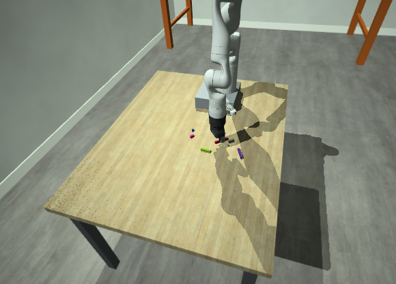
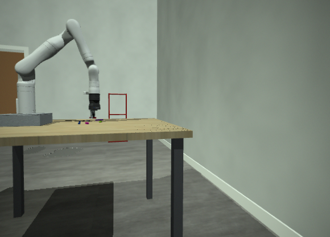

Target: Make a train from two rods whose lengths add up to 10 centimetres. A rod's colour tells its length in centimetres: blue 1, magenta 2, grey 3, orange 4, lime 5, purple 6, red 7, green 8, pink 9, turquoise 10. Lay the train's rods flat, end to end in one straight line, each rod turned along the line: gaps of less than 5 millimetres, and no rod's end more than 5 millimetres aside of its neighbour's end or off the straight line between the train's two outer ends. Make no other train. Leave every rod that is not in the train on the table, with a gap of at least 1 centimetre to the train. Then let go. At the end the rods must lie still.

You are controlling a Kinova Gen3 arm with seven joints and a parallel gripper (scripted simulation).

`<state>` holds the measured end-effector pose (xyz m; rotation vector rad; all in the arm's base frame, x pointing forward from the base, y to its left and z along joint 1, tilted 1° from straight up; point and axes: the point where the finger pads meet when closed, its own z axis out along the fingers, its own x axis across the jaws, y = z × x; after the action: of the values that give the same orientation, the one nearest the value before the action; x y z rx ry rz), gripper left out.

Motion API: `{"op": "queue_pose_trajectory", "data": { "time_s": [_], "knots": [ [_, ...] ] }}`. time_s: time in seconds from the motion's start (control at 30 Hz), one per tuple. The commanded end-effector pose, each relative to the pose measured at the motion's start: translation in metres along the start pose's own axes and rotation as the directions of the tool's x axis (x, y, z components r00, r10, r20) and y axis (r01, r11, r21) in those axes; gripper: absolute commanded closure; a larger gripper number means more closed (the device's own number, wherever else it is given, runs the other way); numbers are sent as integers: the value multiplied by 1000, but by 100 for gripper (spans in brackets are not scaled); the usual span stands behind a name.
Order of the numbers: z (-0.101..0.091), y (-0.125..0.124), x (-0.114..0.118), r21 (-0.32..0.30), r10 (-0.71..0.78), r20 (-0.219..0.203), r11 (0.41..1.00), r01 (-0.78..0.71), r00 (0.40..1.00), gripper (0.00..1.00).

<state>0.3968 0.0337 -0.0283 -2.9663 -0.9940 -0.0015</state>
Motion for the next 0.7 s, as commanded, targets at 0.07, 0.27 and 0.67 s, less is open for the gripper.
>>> {"op": "queue_pose_trajectory", "data": {
  "time_s": [0.07,0.27,0.67],
  "knots": [
    [12,-2,-3,10,4,7,1000,-4,1000,76],
    [13,-3,-4,12,4,9,1000,-4,1000,76],
    [13,-3,-4,12,4,9,1000,-4,1000,76]
  ]
}}
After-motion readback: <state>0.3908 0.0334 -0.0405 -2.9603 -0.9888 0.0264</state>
